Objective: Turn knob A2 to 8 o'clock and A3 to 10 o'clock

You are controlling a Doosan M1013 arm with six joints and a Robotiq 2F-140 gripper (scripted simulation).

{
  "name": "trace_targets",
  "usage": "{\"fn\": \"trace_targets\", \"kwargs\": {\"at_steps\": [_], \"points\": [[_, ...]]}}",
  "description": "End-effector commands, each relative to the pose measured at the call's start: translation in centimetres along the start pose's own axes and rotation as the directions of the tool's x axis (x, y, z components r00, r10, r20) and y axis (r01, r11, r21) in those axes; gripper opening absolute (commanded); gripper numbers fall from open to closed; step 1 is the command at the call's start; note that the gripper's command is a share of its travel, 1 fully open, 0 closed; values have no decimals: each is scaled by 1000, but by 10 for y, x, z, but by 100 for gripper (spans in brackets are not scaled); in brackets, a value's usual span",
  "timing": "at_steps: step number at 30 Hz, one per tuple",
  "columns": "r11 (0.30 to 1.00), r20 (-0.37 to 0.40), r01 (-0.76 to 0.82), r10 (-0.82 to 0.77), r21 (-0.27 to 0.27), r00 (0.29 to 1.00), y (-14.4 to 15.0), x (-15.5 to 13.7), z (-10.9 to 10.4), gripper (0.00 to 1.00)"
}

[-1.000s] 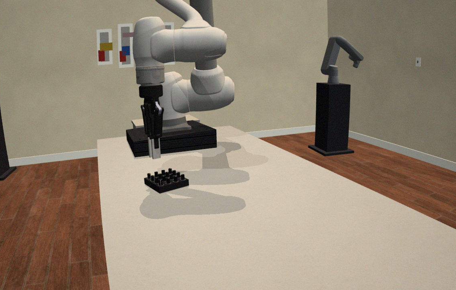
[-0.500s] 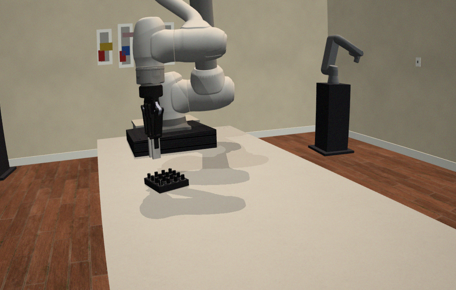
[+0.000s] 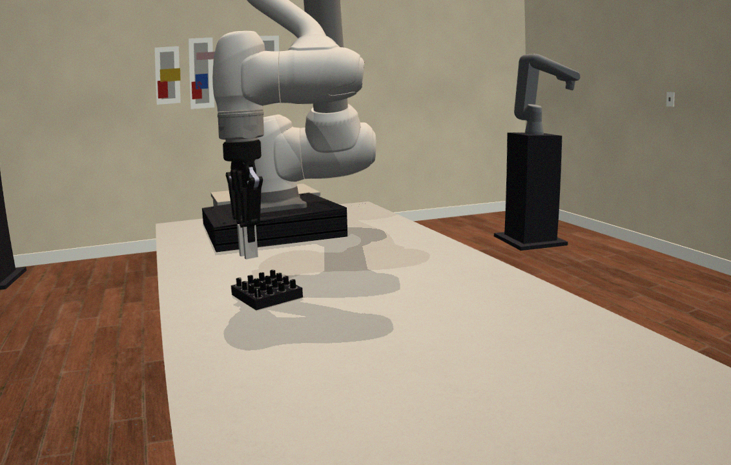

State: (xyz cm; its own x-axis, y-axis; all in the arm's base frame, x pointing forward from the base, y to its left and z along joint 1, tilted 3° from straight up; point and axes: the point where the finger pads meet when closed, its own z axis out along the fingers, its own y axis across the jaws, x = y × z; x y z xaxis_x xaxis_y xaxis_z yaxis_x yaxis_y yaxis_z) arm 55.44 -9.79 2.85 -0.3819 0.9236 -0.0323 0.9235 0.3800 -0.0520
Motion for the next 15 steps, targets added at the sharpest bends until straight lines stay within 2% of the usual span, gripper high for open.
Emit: {"fn": "trace_targets", "kwargs": {"at_steps": [1, 15], "points": [[1000, 0, 0, 0, 0, 1000, 0, 0, 3, 12], [1000, 0, 0, 0, 0, 1000, 0, 0, 18, 12]]}}
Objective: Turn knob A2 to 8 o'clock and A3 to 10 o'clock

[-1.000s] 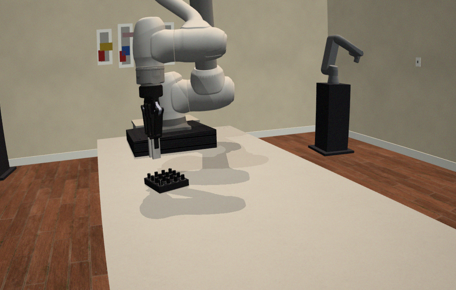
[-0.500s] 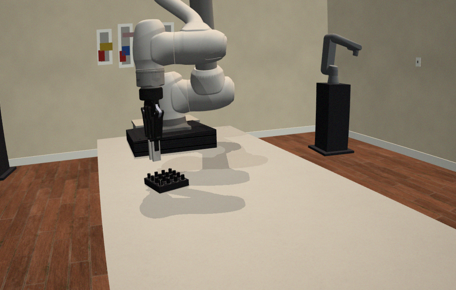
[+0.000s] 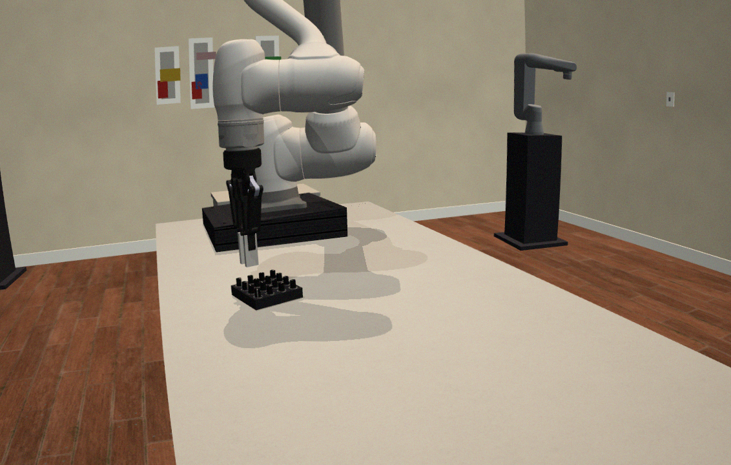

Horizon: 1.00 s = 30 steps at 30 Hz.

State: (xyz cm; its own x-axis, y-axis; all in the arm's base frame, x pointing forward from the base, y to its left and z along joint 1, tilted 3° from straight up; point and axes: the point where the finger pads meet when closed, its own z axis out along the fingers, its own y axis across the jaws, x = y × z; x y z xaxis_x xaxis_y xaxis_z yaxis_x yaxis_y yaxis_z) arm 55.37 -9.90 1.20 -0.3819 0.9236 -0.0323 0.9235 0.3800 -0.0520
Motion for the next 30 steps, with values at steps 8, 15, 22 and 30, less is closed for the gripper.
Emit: {"fn": "trace_targets", "kwargs": {"at_steps": [8, 15, 22, 30], "points": [[1000, 0, 0, 0, 0, 1000, 0, 0, 11, 12], [1000, 0, 0, 0, 0, 1000, 0, 0, 16, 12], [1000, 0, 0, 0, 0, 1000, 0, 0, 19, 12], [1000, 0, 0, 0, 0, 1000, 0, 0, 19, 12]]}}
